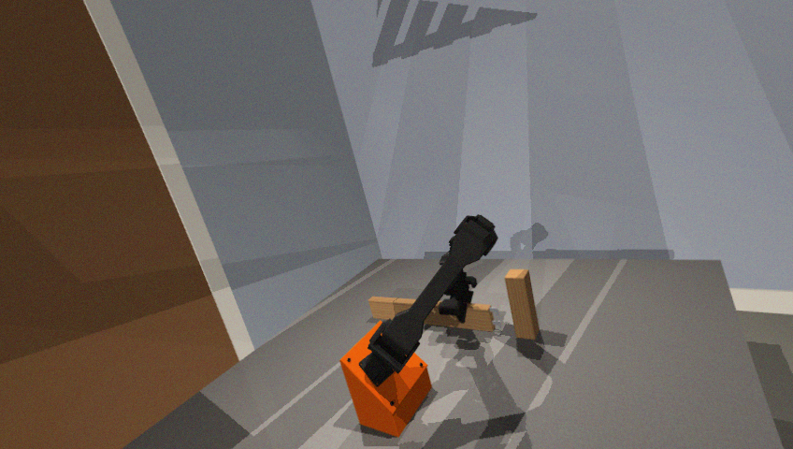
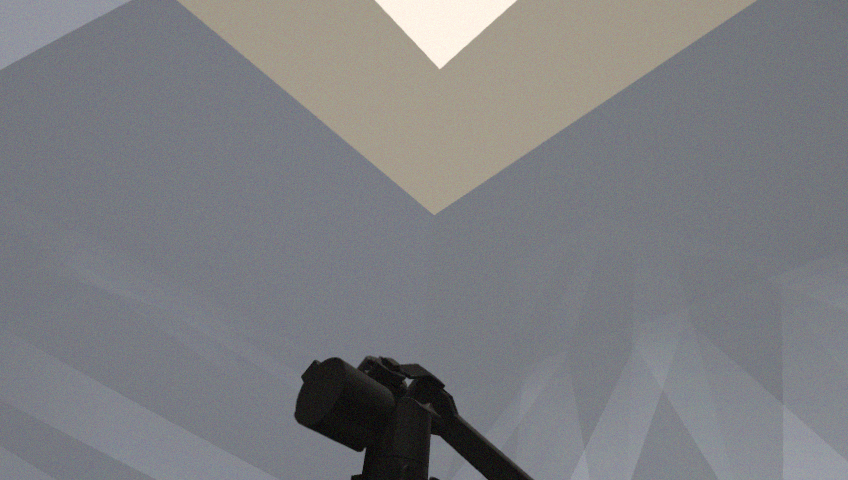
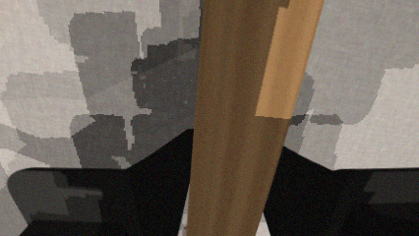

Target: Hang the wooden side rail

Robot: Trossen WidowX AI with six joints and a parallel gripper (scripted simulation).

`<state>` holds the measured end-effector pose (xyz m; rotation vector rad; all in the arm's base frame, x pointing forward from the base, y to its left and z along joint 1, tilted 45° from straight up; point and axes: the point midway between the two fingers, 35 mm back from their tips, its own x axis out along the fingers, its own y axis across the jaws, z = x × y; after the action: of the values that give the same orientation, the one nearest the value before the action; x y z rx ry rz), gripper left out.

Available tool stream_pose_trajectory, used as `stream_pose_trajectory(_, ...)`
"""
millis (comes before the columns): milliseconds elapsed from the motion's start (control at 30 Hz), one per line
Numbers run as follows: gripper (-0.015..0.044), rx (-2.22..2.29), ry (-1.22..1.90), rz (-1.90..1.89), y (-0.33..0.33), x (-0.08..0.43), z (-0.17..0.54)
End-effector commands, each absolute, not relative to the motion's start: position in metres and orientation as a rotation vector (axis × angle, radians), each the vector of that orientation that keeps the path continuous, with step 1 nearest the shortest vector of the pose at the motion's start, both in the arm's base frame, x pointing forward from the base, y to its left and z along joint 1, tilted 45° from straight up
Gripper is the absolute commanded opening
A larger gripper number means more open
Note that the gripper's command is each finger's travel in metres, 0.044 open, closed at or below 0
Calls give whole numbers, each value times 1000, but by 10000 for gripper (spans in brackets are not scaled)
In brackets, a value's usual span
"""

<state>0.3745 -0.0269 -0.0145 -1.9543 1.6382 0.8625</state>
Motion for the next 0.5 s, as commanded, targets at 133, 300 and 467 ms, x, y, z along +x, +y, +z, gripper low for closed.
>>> stream_pose_trajectory(133,0,-1965,1636,875,-23,374,-12)
stream_pose_trajectory(300,0,-1965,1636,875,-23,374,-12)
stream_pose_trajectory(467,0,-1964,1635,875,-22,374,-11)
